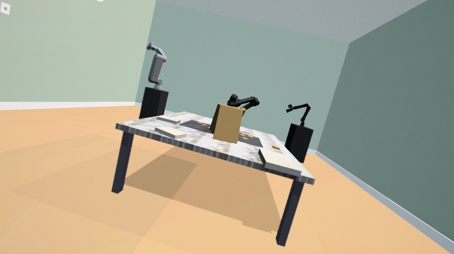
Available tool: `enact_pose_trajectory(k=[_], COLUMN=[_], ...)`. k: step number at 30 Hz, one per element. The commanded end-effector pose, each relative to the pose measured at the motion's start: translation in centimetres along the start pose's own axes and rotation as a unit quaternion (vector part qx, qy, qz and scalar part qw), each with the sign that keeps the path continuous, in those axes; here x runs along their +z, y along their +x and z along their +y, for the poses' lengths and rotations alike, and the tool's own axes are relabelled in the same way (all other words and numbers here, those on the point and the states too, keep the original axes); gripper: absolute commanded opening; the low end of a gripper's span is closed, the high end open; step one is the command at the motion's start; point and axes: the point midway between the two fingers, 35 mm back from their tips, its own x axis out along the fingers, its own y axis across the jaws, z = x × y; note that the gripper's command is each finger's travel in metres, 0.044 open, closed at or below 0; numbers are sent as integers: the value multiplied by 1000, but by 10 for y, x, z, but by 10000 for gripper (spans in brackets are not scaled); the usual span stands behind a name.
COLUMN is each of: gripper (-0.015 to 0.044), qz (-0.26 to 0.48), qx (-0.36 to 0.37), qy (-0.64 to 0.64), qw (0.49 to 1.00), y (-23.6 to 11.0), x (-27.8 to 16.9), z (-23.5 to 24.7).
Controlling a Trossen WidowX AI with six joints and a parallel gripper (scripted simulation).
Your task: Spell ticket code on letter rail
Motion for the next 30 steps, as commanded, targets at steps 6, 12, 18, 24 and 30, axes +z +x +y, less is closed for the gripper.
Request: enact_pose_trajectory(k=[6, 12, 18, 24, 30], gripper=[295, 295, 295, 295, 295], qz=[0, 0, 0, 0, 0], qx=[3, 3, 3, 3, 3], qy=[-4, -4, -4, -4, -4], qw=[1000, 1000, 1000, 1000, 1000], y=[-7, -11, -14, -16, -17], x=[0, -1, 0, 0, 1], z=[0, 0, 0, 1, 2])
